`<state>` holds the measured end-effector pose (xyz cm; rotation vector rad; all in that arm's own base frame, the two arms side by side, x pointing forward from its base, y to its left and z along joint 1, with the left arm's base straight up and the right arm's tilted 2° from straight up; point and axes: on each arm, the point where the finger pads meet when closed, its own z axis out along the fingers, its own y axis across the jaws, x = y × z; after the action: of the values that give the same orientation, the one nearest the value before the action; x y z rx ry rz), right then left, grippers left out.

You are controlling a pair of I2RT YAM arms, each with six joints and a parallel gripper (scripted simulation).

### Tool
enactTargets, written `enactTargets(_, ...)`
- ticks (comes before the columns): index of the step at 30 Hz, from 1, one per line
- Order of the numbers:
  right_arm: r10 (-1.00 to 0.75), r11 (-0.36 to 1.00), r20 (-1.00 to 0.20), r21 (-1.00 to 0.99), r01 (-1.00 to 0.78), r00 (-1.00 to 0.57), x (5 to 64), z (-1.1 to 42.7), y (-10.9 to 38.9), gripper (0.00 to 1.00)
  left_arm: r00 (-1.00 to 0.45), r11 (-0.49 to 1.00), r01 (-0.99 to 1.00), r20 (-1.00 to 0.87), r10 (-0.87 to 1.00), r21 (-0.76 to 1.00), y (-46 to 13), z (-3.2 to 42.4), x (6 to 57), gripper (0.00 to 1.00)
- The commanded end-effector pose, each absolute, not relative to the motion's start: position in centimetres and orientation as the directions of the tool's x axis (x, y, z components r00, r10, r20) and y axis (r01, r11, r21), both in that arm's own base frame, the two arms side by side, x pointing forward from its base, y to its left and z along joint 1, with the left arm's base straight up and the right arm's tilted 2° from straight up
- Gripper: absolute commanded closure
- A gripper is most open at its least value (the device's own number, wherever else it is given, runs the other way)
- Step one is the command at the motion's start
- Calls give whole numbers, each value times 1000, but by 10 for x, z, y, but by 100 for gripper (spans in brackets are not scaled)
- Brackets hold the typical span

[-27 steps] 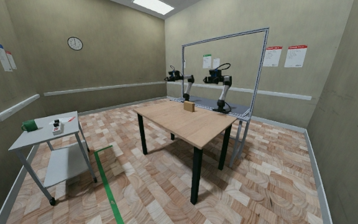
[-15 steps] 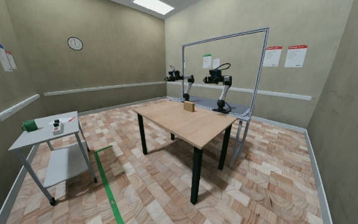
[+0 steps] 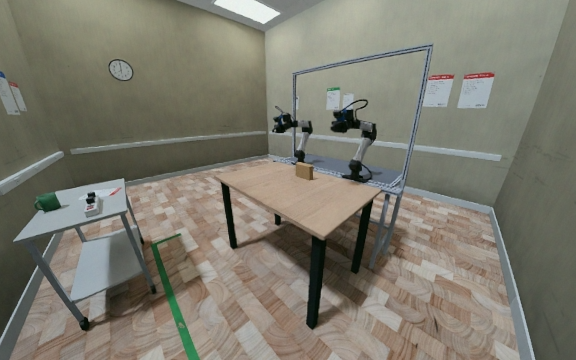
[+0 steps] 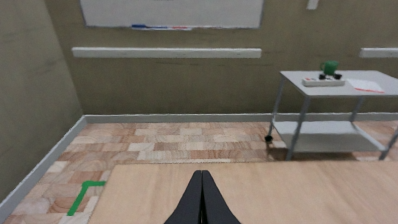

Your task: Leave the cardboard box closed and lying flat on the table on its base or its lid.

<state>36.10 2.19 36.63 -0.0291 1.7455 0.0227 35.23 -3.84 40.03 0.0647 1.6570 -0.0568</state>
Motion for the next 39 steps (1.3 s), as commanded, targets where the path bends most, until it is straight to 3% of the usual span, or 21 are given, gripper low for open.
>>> enactTargets(1,1,1000,-964,8,-27,-267,343,359,29,99,-197,997,71,-980,3,-11,-48,388,338,99)
enactTargets(24,-51,997,-709,4,-77,-703,312,248,69,99,-486,979,197,-872,54,-49,-117,342,308,99)
enactTargets(39,-13,1000,-313,-5,-12,-950,271,173,65,99,-751,985,156,-656,69,-75,-134,273,304,99)
